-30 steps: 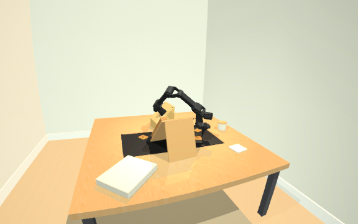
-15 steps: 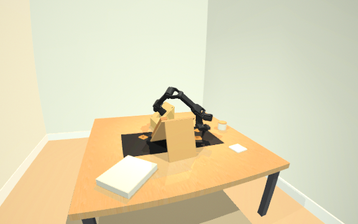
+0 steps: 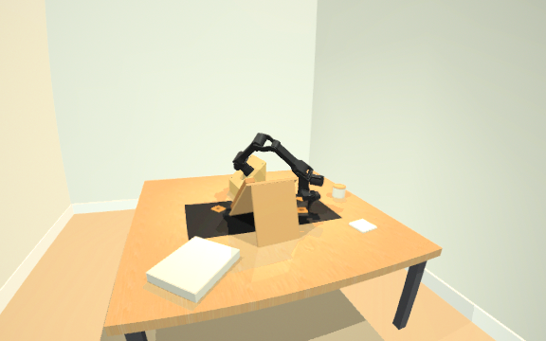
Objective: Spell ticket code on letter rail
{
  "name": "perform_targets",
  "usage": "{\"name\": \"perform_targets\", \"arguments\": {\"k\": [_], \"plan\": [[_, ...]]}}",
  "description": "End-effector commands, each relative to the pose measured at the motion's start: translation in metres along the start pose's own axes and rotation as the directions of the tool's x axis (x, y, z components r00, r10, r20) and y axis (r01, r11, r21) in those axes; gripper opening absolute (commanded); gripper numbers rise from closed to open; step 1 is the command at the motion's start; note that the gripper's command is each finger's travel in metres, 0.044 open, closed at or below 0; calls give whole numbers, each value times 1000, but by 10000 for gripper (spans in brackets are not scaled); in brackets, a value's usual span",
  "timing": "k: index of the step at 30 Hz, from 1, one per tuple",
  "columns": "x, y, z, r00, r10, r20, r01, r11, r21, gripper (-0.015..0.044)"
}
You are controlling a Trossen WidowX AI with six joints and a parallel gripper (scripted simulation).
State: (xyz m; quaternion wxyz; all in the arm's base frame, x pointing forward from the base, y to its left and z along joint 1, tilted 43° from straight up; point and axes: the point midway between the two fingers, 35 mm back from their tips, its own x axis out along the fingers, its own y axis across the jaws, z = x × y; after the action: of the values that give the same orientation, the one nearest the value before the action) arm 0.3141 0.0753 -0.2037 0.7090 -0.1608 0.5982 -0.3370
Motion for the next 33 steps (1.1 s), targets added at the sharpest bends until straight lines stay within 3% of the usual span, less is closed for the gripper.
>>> {"name": "perform_targets", "arguments": {"k": [1,26,33], "plan": [[1,0,0,1000,-3,2,3,1000,-7,340],[2,0,0,1000,-3,2,4,1000,-7,340],[2,0,0,1000,-4,2,4,1000,-7,274]]}}
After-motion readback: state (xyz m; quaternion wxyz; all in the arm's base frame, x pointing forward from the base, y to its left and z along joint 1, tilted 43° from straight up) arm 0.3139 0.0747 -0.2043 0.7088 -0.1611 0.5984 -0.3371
